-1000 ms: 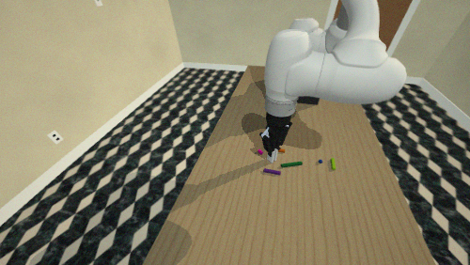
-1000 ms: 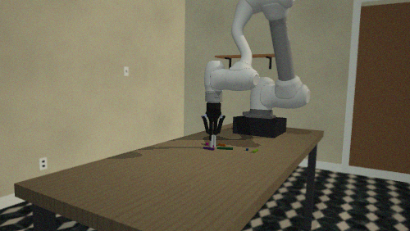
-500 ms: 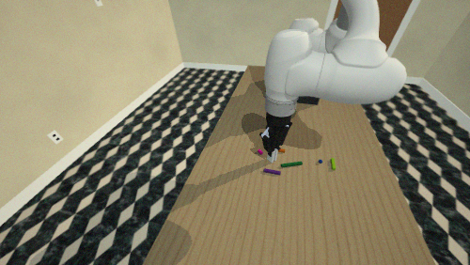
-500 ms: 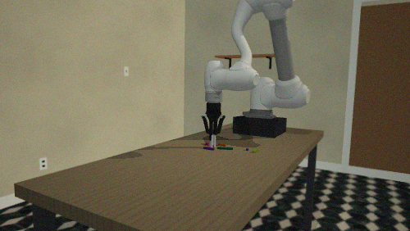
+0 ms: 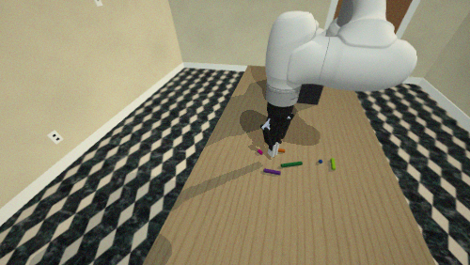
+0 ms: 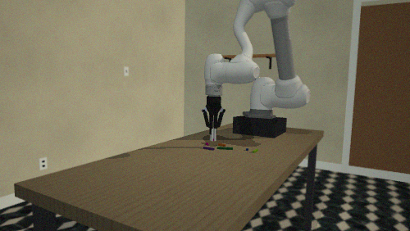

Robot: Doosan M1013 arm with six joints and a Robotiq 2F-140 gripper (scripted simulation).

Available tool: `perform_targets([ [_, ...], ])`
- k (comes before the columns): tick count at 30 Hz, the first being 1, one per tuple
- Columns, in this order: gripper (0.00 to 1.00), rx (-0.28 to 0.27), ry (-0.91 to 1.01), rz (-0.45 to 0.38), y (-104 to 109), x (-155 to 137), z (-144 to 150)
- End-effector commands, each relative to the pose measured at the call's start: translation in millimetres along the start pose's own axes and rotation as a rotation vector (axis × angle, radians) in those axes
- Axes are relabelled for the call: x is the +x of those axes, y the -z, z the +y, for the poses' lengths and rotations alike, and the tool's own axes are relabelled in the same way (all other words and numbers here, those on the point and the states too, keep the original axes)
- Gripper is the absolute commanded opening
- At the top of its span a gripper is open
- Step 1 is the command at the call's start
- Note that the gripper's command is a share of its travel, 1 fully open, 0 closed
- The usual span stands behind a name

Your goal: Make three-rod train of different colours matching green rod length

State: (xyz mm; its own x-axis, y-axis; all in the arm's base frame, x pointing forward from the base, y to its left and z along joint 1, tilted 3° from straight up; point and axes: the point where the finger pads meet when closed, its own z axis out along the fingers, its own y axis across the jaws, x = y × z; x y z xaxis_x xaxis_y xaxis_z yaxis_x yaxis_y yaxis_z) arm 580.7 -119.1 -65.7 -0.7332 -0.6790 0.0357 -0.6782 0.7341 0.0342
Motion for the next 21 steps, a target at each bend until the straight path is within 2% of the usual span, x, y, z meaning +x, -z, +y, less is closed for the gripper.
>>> perform_targets([
  [1, 0.03, 0.000, 0.000, 0.000, 21.8, 0.0, 0.0],
  [5, 0.03, 0.000, 0.000, 0.000, 49.8, -0.1, 0.0],
  [8, 0.03, 0.000, 0.000, 0.000, 62.4, -0.1, 0.0],
  [21, 0.03, 0.000, -0.001, 0.000, 66.3, -0.3, 0.2],
])
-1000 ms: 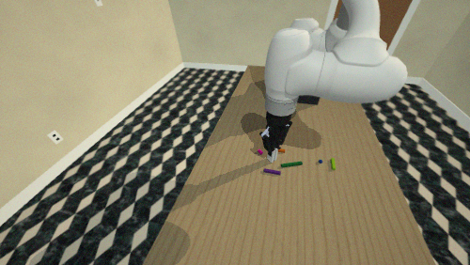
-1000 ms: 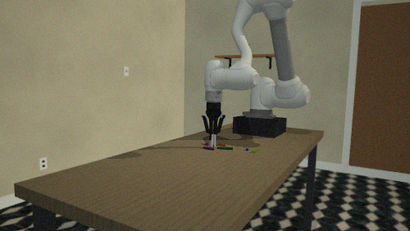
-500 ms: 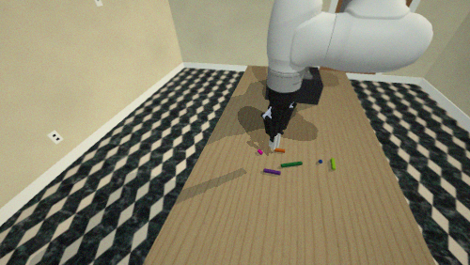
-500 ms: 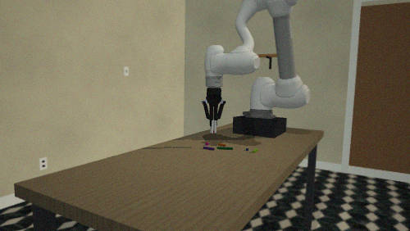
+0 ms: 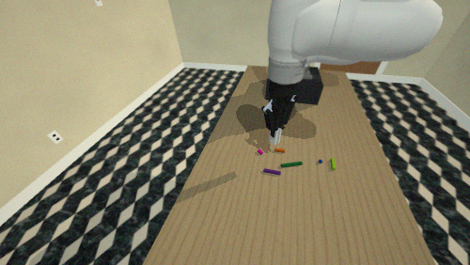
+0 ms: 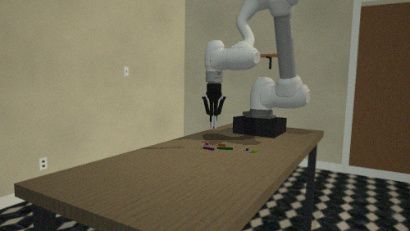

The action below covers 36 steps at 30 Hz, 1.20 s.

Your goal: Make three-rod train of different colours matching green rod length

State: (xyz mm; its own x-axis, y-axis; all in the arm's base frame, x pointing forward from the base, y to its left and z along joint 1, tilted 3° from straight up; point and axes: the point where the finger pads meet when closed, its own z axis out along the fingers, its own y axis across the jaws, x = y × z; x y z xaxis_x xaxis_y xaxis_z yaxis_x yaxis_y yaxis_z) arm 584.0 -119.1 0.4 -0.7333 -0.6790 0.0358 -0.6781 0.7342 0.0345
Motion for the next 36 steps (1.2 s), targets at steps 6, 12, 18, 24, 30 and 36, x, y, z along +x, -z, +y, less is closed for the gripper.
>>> perform_targets([
  [6, 0.03, 0.000, -0.201, -0.001, 0.5, -44.0, 33.7],
  [12, 0.03, 0.000, -0.388, -0.001, 0.7, -82.1, 68.7],
  [18, 0.03, 0.000, -0.601, -0.001, 0.6, -121.5, 112.3],
  [24, 0.03, -0.001, -0.674, 0.000, 0.6, -134.1, 128.2],
  [30, 0.03, -0.001, -0.674, 0.000, 0.6, -134.1, 128.2],
  [36, 0.03, -0.001, -0.674, 0.000, 0.4, -134.1, 128.2],
])
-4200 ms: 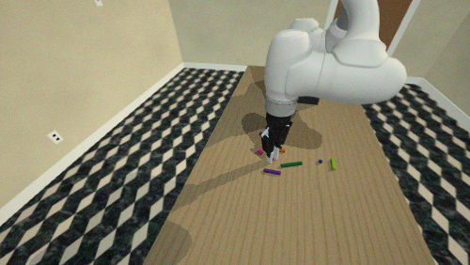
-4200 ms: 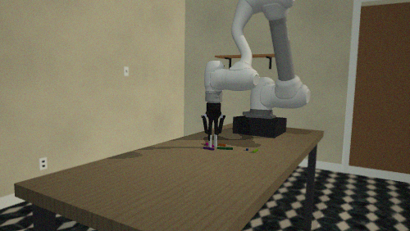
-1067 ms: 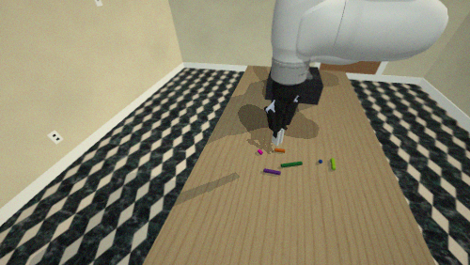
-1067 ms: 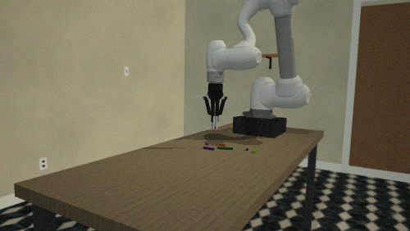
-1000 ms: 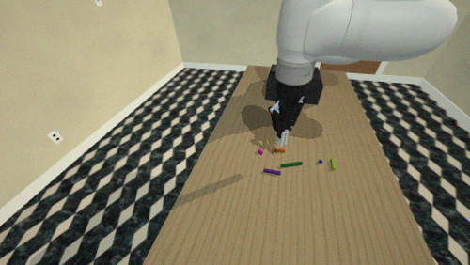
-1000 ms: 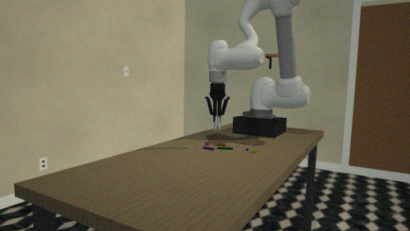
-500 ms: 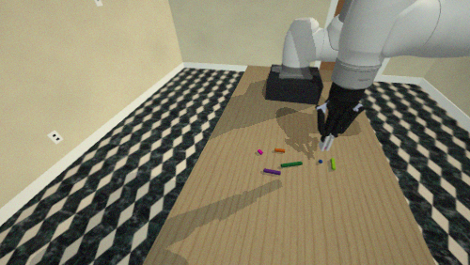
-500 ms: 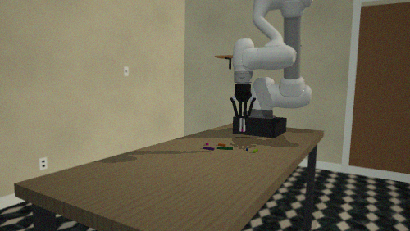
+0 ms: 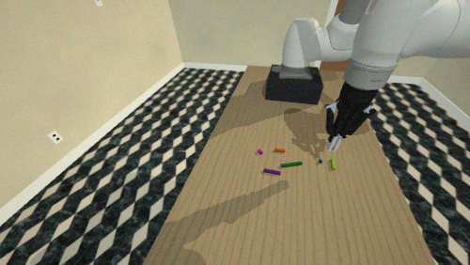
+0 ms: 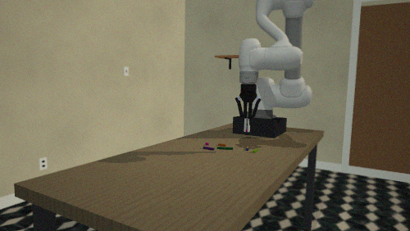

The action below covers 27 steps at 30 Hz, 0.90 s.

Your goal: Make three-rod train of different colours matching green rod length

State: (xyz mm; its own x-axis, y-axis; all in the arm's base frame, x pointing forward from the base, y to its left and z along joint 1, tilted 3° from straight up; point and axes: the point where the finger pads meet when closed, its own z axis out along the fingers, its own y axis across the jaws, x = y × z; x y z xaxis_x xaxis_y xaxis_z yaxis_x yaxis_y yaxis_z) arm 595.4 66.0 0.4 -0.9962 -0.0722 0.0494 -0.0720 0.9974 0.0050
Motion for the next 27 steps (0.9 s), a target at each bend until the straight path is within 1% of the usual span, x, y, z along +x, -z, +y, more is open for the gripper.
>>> perform_targets([
  [1, 0.03, 0.000, 0.000, 0.000, -0.3, 0.0, 0.0],
  [7, 0.03, 0.000, 0.000, 0.000, -5.0, -0.1, 0.1],
  [9, 0.03, 0.000, 0.000, 0.000, -9.6, -0.1, 0.1],
  [13, 0.03, 0.000, 0.000, 0.000, -23.5, -0.3, 0.1],
  [22, 0.03, 0.000, 0.000, 0.000, -62.9, -0.7, 0.3],
  [24, 0.03, 0.000, 0.000, 0.000, -62.9, -0.7, 0.3],
  [27, 0.03, 0.000, 0.000, 0.000, -73.7, -0.8, 0.4],
])
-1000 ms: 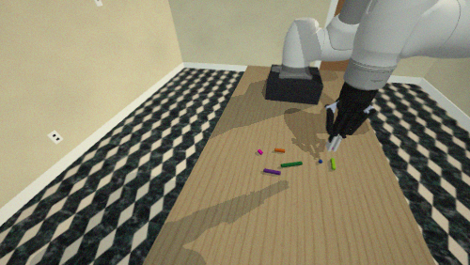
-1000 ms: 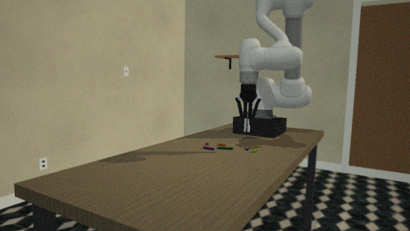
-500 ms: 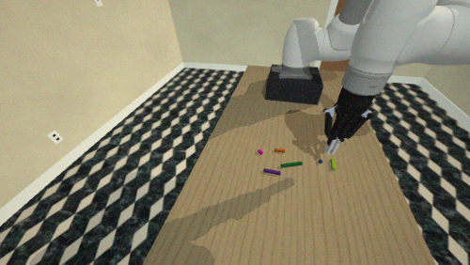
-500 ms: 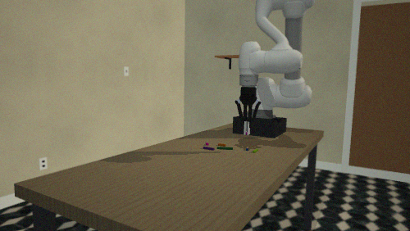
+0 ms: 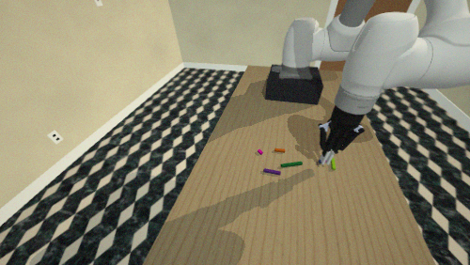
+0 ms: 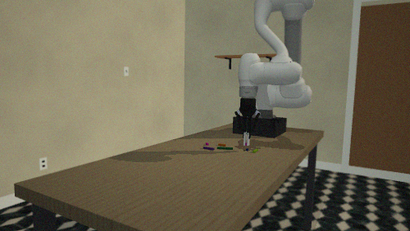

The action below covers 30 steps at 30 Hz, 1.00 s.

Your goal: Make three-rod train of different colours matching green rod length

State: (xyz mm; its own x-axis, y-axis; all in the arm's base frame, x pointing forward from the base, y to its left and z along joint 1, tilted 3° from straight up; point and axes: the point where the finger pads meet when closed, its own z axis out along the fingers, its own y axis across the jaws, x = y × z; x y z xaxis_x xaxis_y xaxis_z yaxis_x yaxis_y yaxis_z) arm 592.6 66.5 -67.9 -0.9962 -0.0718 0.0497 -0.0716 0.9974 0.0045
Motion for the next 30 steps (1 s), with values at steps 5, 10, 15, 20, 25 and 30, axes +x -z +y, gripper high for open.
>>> perform_targets([
  [5, 0.03, 0.000, 0.000, 0.000, -16.5, -0.3, 0.1],
  [10, 0.03, 0.000, 0.000, 0.000, -19.4, -0.3, 0.1],
  [15, 0.03, 0.000, 0.000, 0.000, -19.4, -0.3, 0.1],
  [20, 0.03, 0.000, 0.000, 0.000, -19.4, -0.3, 0.1],
  [25, 0.03, 0.000, 0.000, 0.000, -19.4, -0.3, 0.1],
  [30, 0.03, 0.000, 0.000, 0.000, -19.4, -0.3, 0.1],
])
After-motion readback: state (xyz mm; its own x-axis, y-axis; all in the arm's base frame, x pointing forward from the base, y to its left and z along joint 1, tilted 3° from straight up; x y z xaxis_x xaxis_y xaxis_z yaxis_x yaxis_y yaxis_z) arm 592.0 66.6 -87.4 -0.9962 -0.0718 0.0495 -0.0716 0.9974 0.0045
